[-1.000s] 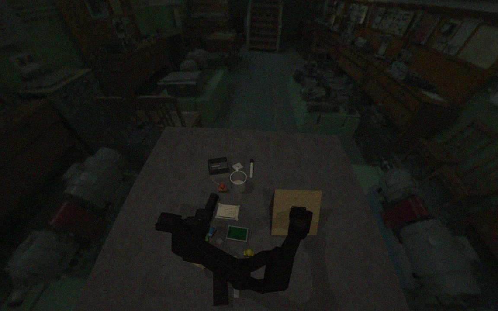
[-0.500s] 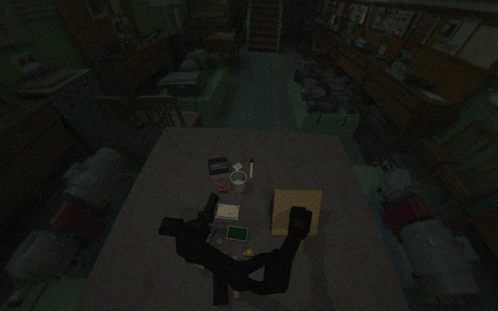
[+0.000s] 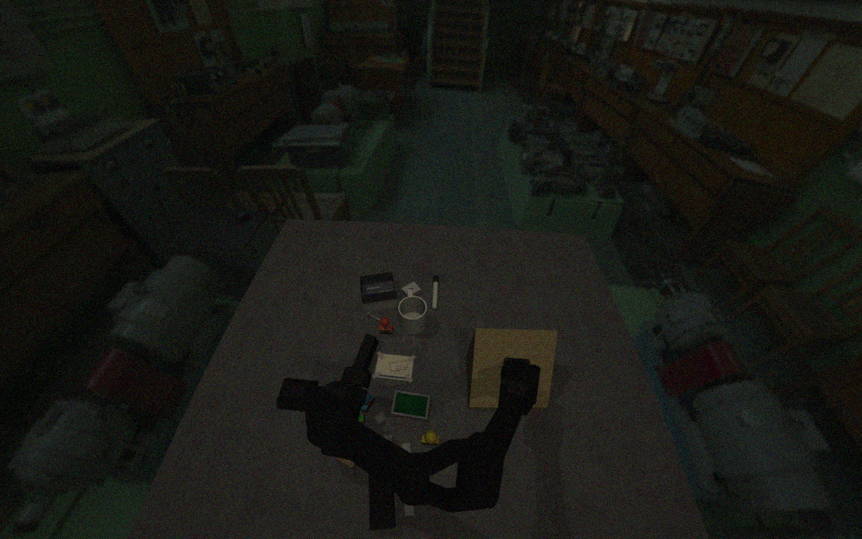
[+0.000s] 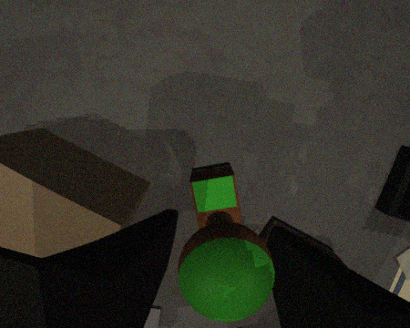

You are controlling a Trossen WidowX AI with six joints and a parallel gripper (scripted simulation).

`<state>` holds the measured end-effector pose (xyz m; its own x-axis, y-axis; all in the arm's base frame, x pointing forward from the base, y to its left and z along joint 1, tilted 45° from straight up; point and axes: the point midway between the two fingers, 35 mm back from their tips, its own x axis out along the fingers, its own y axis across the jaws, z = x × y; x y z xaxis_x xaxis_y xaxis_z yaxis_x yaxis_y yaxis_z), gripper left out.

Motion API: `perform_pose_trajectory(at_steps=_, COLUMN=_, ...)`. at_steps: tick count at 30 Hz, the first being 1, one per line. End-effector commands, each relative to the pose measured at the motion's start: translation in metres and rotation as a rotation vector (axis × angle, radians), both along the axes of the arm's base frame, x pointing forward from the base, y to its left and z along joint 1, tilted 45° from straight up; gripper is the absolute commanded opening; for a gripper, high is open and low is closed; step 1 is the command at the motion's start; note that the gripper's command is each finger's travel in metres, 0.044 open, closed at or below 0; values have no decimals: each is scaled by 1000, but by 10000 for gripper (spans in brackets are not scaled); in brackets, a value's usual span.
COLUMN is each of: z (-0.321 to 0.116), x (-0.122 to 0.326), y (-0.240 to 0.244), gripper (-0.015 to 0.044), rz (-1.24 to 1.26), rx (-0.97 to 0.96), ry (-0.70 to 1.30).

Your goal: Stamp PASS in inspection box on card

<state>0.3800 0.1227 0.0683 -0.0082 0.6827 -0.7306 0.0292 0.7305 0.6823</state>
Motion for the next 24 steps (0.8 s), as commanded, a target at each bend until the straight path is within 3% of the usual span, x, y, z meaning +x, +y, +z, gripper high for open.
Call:
perform_pose_trajectory(at_steps=1, z=0, x=0, y=0, gripper=264, rz=1, rx=0, ry=0)
perform_pose_trajectory(at_steps=4, z=6, x=2, y=-7, gripper=264, rz=1, rx=-2, ry=0)
perform_pose_trajectory(at_steps=12, z=80, x=2, y=-81, gripper=264, rz=-2, rx=-2, ry=9)
perform_pose_trajectory(at_steps=24, z=81, x=2, y=-83, gripper=264, rz=-2, rx=-1, ry=10)
